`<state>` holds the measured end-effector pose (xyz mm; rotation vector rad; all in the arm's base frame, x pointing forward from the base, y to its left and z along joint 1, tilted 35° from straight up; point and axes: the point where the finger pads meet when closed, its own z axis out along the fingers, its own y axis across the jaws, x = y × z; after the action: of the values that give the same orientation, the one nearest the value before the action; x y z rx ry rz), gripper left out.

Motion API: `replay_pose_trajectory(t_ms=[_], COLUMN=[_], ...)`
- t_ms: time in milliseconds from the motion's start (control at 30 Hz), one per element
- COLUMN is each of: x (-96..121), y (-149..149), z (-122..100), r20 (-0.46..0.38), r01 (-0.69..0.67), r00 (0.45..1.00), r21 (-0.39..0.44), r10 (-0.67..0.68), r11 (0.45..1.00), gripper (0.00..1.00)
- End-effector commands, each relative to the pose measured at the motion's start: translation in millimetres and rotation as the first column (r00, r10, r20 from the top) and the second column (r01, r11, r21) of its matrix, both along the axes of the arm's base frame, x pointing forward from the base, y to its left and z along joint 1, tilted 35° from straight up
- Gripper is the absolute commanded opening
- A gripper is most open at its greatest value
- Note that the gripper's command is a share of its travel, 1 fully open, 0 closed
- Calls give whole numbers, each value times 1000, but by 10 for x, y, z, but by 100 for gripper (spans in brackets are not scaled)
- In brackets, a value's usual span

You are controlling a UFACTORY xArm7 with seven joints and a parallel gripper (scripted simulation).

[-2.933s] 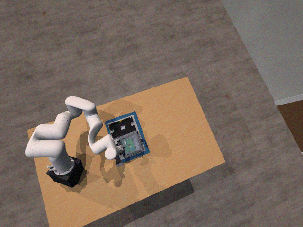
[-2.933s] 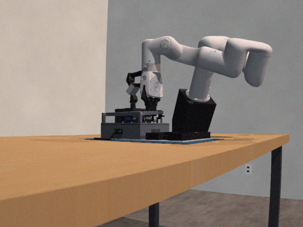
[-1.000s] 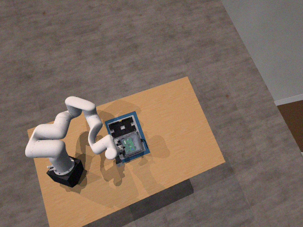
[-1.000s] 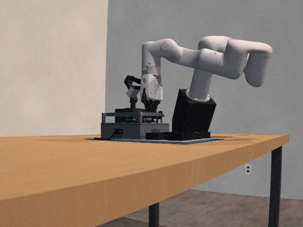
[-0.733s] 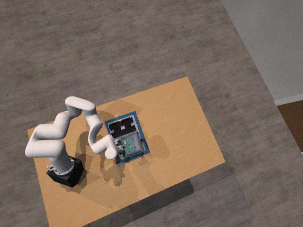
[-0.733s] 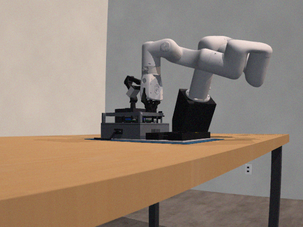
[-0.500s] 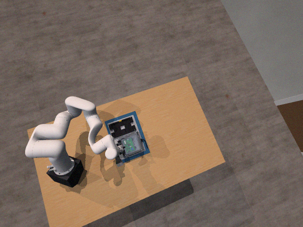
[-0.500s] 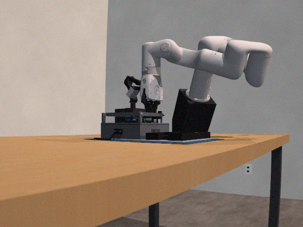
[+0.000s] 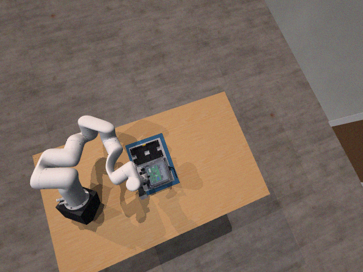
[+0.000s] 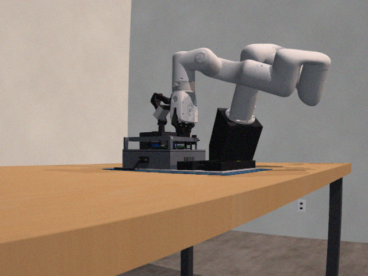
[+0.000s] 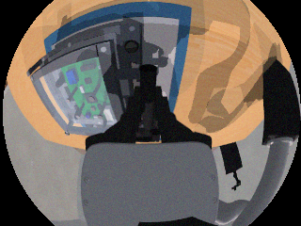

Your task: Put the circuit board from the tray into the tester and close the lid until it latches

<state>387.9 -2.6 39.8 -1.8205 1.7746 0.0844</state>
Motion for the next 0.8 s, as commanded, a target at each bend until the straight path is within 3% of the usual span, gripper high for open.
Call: replay_pose_trajectory(t_ms=[0, 33, 767], x=[2, 2, 2], y=[-2, -2, -2], z=[6, 6, 6], r20=[2, 2, 2], r01=[1, 1, 1], r00=[1000, 1000, 1000], r21=[0, 0, 0], r10=[-1, -1, -1], r11=[1000, 1000, 1000], gripper=[0, 51, 51])
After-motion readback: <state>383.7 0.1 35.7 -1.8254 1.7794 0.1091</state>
